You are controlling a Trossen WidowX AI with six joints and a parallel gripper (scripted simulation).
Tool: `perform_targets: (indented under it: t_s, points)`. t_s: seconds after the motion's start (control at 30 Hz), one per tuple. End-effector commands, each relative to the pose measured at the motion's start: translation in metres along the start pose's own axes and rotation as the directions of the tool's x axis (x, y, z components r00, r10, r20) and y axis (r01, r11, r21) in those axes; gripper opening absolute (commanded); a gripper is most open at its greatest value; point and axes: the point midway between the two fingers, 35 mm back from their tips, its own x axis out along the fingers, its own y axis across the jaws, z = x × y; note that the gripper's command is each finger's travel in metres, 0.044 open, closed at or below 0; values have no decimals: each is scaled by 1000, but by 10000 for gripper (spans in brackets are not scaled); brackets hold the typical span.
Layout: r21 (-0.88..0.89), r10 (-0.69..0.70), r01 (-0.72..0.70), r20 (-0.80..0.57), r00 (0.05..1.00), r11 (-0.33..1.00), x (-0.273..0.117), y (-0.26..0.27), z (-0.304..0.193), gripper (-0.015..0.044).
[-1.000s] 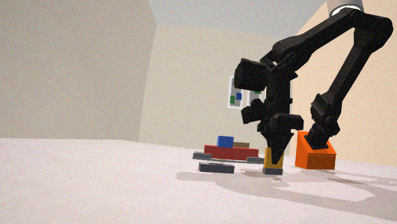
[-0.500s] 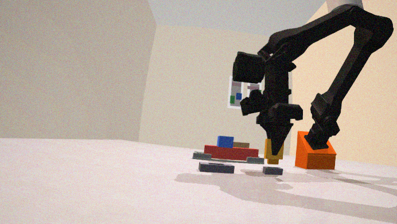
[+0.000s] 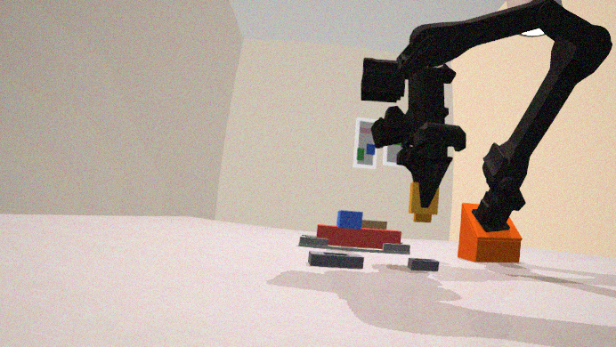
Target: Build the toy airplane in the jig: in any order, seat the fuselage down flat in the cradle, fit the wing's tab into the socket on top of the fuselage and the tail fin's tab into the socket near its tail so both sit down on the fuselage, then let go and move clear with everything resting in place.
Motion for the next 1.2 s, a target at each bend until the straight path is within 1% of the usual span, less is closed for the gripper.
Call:
perform_targets:
  t_s: [0.0,0.57,1.17]
  points:
    - [4,-3,3,-2,1000,1000,-12,-2,1,0]
    - [10,17,-17,0,1000,1000,-64,-1,-8,0]
    - [23,-6,6,7,1000,1000,-61,-42,12,0]
